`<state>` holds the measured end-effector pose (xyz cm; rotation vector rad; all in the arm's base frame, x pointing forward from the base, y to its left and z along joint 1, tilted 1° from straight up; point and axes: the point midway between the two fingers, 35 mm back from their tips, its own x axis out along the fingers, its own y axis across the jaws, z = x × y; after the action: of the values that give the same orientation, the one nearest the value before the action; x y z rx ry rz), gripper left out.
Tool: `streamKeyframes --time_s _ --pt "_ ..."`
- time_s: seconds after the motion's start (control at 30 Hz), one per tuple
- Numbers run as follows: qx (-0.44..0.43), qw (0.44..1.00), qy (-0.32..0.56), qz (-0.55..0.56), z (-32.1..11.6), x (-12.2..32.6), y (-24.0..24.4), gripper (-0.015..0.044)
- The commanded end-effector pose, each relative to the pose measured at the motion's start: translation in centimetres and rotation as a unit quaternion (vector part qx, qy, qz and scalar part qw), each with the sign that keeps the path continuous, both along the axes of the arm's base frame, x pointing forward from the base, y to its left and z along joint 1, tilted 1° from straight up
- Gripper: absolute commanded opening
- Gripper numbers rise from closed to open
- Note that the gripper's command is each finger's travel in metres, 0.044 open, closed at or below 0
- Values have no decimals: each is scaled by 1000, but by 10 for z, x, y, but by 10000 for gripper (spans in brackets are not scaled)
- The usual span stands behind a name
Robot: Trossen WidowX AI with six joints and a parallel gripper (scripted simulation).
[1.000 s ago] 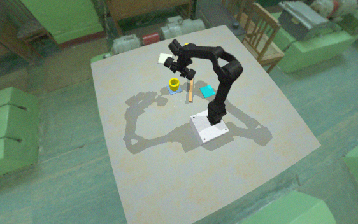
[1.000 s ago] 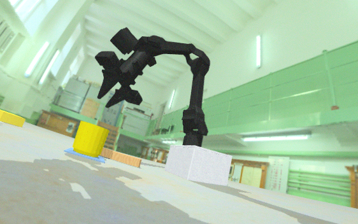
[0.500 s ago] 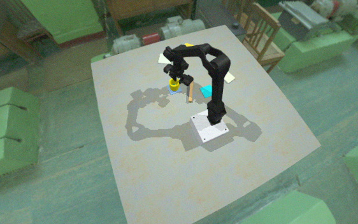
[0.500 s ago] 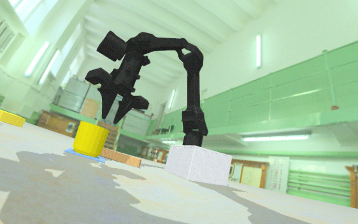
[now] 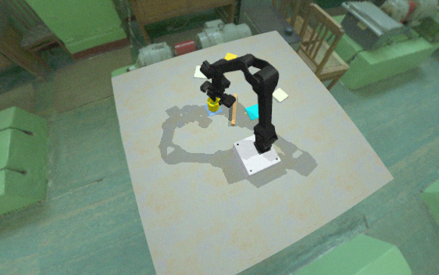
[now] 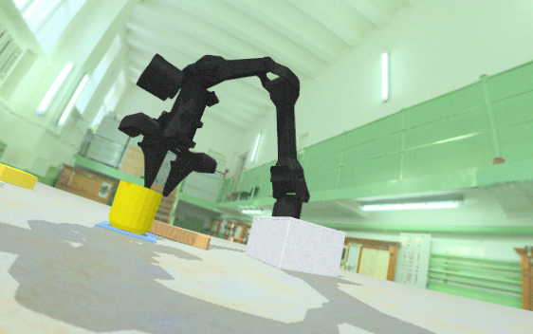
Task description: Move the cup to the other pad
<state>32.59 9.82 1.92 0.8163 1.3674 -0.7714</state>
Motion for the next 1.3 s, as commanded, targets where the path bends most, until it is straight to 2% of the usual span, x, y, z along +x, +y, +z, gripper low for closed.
streamKeyframes --time_s 0.0,0.77,1.27 --pt "-4 1000 3 -2 -8 -1 -1 167" --pt "-4 1000 3 -2 -37 -1 -2 167" --pt "-1 1000 3 -1 -35 0 0 67"
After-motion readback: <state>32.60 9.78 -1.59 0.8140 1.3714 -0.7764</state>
